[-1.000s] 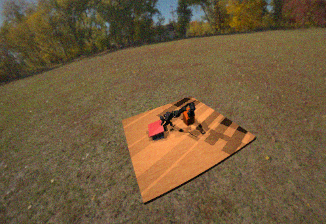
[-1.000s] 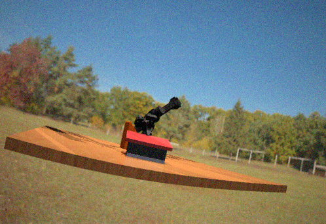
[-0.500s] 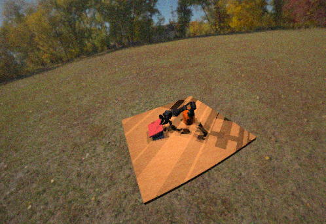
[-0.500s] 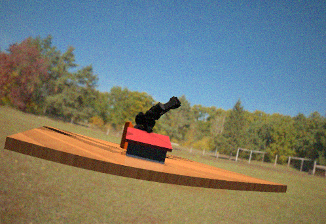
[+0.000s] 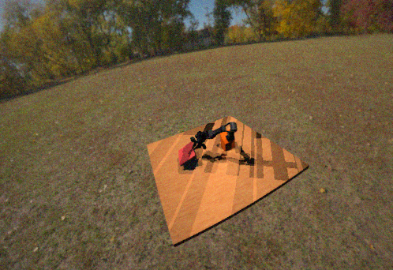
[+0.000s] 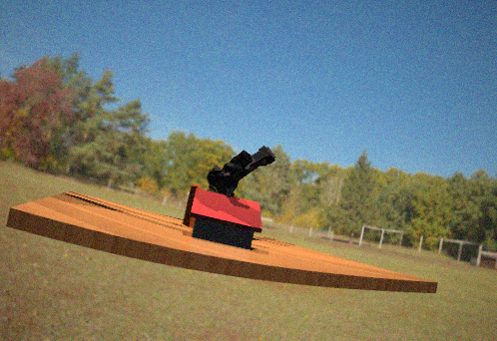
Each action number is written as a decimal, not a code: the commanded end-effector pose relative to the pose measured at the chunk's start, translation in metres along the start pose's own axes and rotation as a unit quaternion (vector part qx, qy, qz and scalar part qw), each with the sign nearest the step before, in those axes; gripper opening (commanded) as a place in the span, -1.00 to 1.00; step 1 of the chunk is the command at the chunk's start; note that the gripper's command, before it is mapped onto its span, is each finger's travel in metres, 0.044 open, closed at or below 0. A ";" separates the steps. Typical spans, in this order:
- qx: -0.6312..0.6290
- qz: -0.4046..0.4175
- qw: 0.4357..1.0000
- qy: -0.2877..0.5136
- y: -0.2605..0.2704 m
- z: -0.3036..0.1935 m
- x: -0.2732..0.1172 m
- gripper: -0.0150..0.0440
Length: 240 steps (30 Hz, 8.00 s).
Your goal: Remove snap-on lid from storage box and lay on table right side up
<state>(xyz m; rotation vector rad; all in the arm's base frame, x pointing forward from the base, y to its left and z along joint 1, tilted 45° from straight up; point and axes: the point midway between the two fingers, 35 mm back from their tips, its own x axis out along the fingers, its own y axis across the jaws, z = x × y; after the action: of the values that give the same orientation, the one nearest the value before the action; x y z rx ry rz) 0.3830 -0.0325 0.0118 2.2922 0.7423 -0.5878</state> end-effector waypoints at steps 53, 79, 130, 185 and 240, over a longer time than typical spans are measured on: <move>-0.003 0.002 1.000 0.000 0.076 0.000 -0.027 -0.49; -0.003 0.002 1.000 0.000 0.082 0.019 -0.038 -0.49; -0.005 0.003 1.000 -0.002 0.073 0.121 -0.050 -0.49; -0.007 0.003 1.000 -0.005 0.065 0.230 -0.064 -0.49; -0.008 0.004 1.000 -0.005 0.037 0.263 -0.048 -0.49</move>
<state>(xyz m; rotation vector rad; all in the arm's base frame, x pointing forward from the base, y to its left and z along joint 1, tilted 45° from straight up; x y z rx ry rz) 0.3160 -0.2550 -0.1244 2.2750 0.7363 -0.5899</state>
